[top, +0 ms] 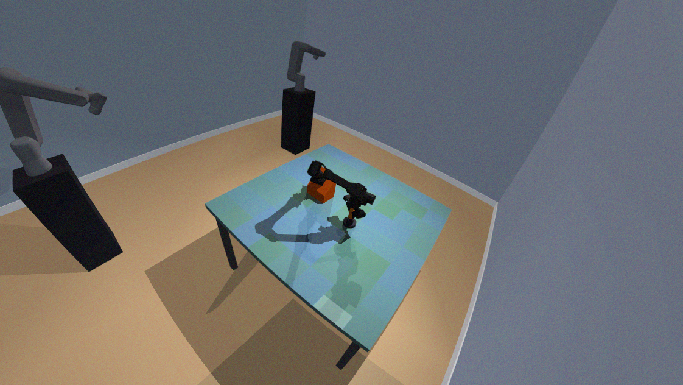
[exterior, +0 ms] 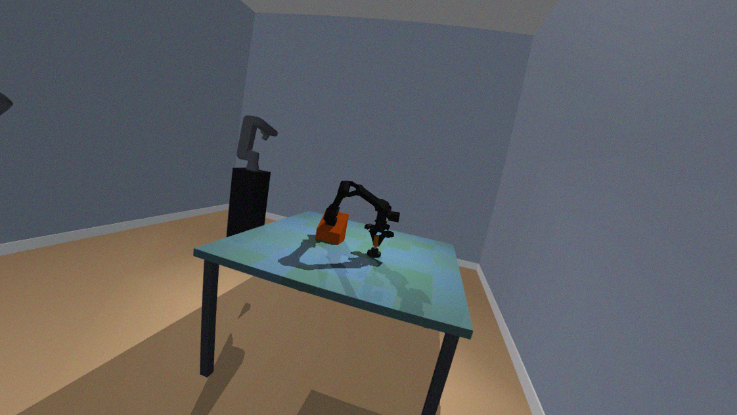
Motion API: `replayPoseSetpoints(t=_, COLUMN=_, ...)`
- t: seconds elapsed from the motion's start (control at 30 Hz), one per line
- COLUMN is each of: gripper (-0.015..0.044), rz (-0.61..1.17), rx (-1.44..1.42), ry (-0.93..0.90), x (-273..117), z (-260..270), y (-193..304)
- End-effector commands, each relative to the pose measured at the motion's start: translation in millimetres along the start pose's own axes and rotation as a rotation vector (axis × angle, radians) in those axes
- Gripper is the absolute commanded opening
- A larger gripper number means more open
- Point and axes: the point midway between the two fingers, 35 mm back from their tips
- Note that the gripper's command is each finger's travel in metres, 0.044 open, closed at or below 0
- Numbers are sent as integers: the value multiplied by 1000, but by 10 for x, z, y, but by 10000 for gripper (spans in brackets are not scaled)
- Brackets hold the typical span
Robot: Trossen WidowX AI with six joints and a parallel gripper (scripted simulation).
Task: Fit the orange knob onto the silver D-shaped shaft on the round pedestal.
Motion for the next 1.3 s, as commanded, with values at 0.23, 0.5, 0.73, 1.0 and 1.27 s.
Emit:
replayPoseSetpoints(t=0.23, gripper=0, rz=3, rx=14, ry=2, x=17, z=31, y=5)
replayPoseSetpoints(t=0.5, gripper=0, rz=3, rx=14, ry=2, x=18, z=13, y=2)
replayPoseSetpoints(t=0.73, gripper=0, rz=3, rx=14, ry=2, x=24, z=11, y=2)
replayPoseSetpoints(t=1.0, gripper=0, rz=3, rx=69, ry=2, x=-23, z=12, y=9)
replayPoseSetpoints(t=1.27, gripper=0, rz=3, rx=224, ry=2, x=7, z=19, y=5)
Point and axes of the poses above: the point midway between the two fingers, 35 mm back from their tips, its own x axis out along the fingers, its own z axis across the jaws, y = z × x, and after that the axes turned 7 degrees about -x, right-handed
